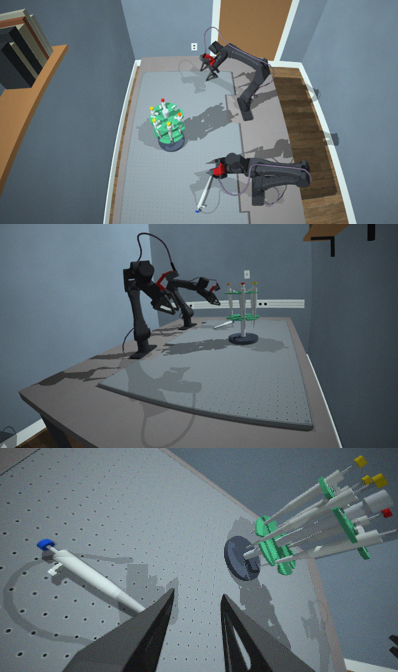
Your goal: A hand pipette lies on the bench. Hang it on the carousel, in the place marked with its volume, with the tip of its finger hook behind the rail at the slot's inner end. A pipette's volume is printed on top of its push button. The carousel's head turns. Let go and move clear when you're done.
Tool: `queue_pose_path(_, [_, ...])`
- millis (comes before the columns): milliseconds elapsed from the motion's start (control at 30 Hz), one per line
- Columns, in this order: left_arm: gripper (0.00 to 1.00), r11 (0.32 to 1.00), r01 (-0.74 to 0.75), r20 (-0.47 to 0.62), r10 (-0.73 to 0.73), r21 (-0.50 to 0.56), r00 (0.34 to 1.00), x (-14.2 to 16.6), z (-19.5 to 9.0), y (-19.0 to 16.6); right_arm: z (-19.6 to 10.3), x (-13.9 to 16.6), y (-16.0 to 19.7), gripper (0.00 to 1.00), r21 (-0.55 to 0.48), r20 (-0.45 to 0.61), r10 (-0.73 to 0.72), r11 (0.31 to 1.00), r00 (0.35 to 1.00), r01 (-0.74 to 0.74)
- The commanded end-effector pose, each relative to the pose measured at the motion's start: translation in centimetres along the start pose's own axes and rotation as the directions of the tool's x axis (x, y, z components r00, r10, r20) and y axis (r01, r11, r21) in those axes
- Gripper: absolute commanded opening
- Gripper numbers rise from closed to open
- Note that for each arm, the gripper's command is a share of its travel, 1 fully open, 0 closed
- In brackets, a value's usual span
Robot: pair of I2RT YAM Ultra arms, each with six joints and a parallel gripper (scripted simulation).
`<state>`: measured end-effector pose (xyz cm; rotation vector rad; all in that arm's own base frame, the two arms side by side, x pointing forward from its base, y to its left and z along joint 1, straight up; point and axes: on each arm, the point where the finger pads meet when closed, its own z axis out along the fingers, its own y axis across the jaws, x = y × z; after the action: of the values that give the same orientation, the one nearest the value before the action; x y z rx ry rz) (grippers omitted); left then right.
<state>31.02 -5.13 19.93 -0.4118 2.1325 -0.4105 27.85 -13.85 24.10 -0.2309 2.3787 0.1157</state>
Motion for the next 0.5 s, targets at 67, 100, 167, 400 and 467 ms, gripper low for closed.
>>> queue_pose_path(67, [0.49,0.976,0.215,0.185,-0.203,-0.044,0.961,0.4,1.7,-2.5,-0.6,-1.1,-0.4,1.0,0.015,0.037,-0.022,1.0,0.999,0.022])
queue_pose_path(100, [0.49,0.974,0.226,0.209,-0.219,-0.011,0.953,-0.9,1.3,-4.1,-0.6,-1.1,-0.4,1.0,0.015,0.037,-0.022,1.0,0.999,0.022])
queue_pose_path(167, [0.49,0.974,0.226,0.209,-0.219,-0.011,0.953,-0.9,1.3,-4.1,-0.6,-1.1,-0.4,1.0,0.015,0.037,-0.022,1.0,0.999,0.022])
queue_pose_path(400, [0.49,0.966,0.257,0.225,-0.25,-0.002,0.942,-0.5,1.6,-4.6,-0.6,-1.1,-0.4,1.0,0.015,0.037,-0.022,1.0,0.999,0.022])
queue_pose_path(467, [0.49,0.953,0.303,0.24,-0.291,-0.015,0.926,1.7,2.6,-4.6,-0.6,-1.1,-0.4,1.0,0.015,0.037,-0.022,1.0,0.999,0.022])
